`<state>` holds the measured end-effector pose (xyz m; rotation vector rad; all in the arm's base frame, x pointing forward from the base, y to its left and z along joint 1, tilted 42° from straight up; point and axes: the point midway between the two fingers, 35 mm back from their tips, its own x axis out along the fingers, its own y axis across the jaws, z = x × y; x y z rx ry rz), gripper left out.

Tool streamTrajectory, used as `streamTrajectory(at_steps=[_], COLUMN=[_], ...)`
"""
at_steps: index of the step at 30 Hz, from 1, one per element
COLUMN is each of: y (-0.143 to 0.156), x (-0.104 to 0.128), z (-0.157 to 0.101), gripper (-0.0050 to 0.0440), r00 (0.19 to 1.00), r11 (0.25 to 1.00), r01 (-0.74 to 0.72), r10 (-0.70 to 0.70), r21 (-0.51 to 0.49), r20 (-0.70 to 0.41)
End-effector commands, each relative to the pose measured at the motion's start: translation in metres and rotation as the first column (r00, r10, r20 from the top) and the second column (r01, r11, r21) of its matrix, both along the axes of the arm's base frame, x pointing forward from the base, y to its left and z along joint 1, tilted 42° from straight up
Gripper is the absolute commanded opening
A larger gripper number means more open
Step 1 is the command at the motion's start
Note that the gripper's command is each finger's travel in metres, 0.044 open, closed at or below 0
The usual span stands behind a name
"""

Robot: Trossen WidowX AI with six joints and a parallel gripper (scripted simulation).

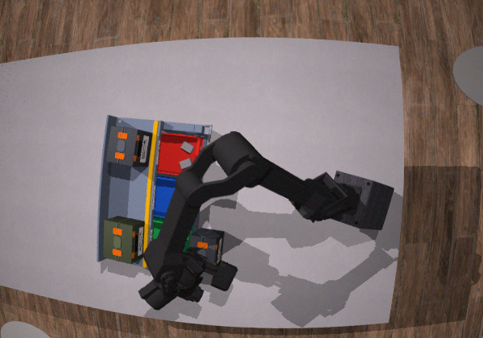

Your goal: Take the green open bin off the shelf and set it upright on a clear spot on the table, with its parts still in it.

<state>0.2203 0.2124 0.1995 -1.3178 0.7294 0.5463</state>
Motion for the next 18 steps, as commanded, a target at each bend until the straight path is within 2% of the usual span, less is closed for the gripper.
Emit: streamTrajectory(at_steps=[1, 3, 15, 18], y=[0.0001, 0.0000, 0.0000, 0.0001], x=[-0.0003, -0.0003, -0.0003, -0.0003], z=[0.0054, 0.0053, 0.0053, 0.0054], gripper=[0.0440, 0.0440, 0.0440, 0.0440], r00=[0.995, 0.985, 0.985, 0.979], r11=[0.993, 0.976, 0.976, 0.966], r01=[-0.096, -0.173, -0.173, -0.202], r10=[0.097, 0.173, 0.173, 0.202], r21=[-0.067, -0.135, -0.135, -0.161], r20=[0.000, -0.013, -0.013, -0.019])
